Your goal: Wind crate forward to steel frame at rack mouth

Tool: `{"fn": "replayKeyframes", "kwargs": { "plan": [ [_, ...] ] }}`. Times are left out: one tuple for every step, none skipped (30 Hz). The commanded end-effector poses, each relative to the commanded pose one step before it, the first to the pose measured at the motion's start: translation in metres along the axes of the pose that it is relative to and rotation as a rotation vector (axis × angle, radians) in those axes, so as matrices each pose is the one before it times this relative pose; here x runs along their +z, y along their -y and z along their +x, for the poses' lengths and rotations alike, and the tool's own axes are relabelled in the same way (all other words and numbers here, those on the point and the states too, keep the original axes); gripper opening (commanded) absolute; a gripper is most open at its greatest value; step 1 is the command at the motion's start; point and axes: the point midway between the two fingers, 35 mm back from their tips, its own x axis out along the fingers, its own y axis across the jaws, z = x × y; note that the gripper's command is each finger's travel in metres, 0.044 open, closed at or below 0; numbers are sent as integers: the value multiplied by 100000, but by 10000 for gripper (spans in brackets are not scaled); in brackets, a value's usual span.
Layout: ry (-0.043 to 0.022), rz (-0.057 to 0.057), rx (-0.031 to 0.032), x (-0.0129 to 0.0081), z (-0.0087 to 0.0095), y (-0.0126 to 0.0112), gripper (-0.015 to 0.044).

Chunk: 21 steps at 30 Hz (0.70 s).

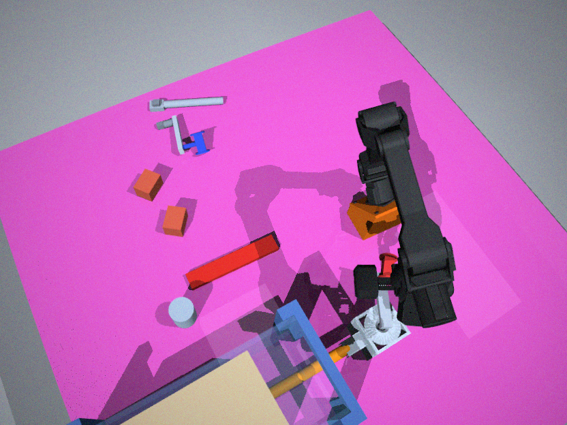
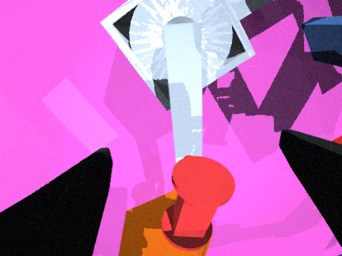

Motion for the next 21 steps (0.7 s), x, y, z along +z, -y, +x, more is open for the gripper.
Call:
{"fn": "replayKeyframes", "kwargs": {
  "plan": [
    [445, -268, -415, -59, 735, 61, 440],
    [3, 11, -8, 29, 596, 6, 440],
    [-1, 19, -14, 18, 991, 7, 440],
    [-7, 19, -16, -20, 987, 3, 440],
    [-8, 11, -11, -30, 590, 0, 440],
    [-3, 4, -4, -13, 196, 0, 440],
    [0, 0, 0, 0, 0, 0, 440],
    [0, 0, 0, 0, 0, 0, 440],
    [0, 0, 0, 0, 0, 0, 440],
    [0, 1, -1, 3, 68, 1, 440],
    [0, 4, -3, 6, 205, 2, 440],
    [-1, 7, -5, 7, 341, 2, 440],
    [-2, 9, -7, 3, 416, 2, 440],
    [-3, 9, -7, -4, 415, 1, 440],
    [-4, 7, -6, -8, 339, 0, 440],
    [-3, 4, -4, -7, 203, 0, 440],
    [-1, 1, -1, -3, 68, 0, 440],
    [0, 0, 0, 0, 0, 0, 440],
    [0, 1, 0, 1, 24, 0, 440],
    [0, 1, -1, 1, 48, 0, 440],
    [0, 2, -1, 2, 75, 1, 440]
  ]
}}
